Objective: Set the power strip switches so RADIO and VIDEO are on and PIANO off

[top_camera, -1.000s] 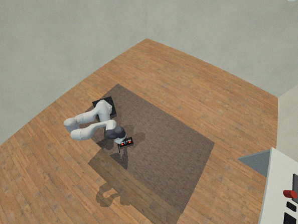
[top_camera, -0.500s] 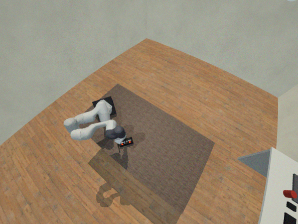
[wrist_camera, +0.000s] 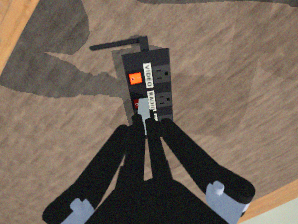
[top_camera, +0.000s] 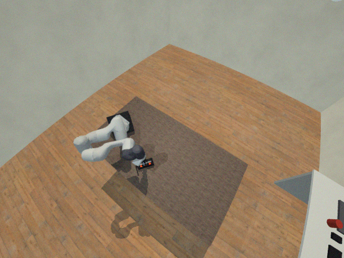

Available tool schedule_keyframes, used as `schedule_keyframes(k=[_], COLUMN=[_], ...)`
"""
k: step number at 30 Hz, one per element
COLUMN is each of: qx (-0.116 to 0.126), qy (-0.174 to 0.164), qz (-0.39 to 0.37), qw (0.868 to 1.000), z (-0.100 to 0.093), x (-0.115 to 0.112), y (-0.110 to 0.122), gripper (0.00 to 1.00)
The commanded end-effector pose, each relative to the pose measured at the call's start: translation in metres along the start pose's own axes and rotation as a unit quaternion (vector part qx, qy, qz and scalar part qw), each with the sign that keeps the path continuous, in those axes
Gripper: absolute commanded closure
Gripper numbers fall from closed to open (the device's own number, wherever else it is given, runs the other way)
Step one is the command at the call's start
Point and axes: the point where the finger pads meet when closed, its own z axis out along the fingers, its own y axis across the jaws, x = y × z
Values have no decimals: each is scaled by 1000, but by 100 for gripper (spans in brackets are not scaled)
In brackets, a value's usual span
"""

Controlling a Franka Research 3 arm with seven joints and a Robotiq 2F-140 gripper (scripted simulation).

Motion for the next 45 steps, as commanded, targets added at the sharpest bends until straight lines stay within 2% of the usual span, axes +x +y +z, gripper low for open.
schedule_keyframes(k=[1, 45], qx=[1, 1], qy=[-1, -1], qz=[0, 0], qw=[1000, 1000], z=[0, 9], x=[0, 0], y=[-2, -2], gripper=[100, 100])
